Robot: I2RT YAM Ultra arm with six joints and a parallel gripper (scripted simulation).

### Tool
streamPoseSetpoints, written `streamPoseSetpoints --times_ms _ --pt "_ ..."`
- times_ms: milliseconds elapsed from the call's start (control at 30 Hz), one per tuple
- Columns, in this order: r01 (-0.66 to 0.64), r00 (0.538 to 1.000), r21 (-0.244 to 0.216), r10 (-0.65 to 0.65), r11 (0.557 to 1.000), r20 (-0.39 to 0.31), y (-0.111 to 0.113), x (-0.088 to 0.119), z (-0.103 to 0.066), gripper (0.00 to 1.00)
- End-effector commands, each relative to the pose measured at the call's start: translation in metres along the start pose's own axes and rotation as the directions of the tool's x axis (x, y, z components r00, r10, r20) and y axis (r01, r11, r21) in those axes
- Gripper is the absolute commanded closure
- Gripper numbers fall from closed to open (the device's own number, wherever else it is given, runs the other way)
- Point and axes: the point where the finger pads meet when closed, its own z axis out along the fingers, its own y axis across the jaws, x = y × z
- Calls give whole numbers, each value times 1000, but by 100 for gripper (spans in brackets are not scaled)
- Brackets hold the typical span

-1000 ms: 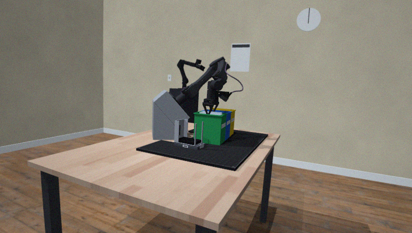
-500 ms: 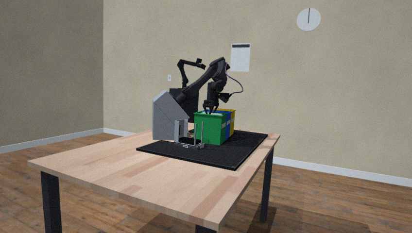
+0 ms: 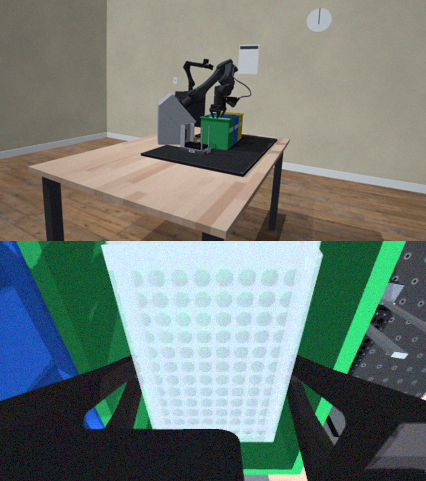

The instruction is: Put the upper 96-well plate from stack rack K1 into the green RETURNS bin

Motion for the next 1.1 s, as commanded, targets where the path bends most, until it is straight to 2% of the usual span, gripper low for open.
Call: streamPoseSetpoints --times_ms 0,267,300,1067 --pt "5 1000 21 -5 1000 22 -7 -4 -2 100" --pt "12 1000 19 -13 1000 19 -4 -5 -3 100" --pt "12 1000 19 -13 1000 19 -4 -5 -3 1" --pt "12 1000 19 -13 1000 19 -4 -5 -3 1"
